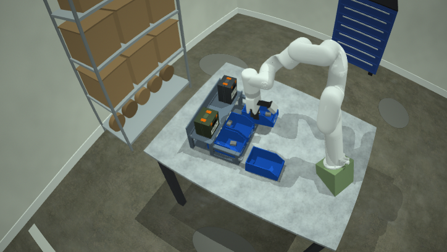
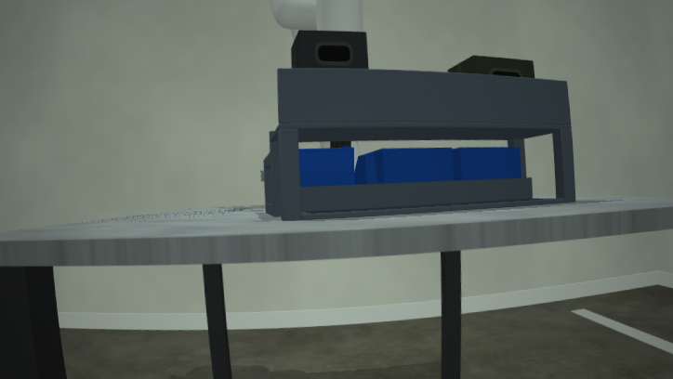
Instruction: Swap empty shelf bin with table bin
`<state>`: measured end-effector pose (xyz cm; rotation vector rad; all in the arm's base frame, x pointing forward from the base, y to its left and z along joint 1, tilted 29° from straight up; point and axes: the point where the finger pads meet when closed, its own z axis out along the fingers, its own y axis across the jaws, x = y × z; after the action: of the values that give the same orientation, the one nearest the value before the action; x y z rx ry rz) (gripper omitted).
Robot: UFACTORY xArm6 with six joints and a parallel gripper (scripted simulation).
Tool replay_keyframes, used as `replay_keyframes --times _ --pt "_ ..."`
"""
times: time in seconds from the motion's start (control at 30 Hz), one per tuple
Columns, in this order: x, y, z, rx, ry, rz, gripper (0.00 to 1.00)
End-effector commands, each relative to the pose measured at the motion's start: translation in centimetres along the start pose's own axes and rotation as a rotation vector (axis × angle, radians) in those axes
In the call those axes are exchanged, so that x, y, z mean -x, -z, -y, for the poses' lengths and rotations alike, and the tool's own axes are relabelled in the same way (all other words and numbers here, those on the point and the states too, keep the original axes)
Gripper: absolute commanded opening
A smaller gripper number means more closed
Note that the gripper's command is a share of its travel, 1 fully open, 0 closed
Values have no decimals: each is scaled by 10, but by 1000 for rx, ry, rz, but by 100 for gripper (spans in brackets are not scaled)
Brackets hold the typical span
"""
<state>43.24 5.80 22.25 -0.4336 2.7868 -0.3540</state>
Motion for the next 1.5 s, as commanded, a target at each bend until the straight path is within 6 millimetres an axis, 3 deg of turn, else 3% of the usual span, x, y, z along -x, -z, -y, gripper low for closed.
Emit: replay_keyframes --times 0.0,1.47 --pt "1 0 0 0 -1 4 0" --pt "4 -9 0 0 -1 6 0"
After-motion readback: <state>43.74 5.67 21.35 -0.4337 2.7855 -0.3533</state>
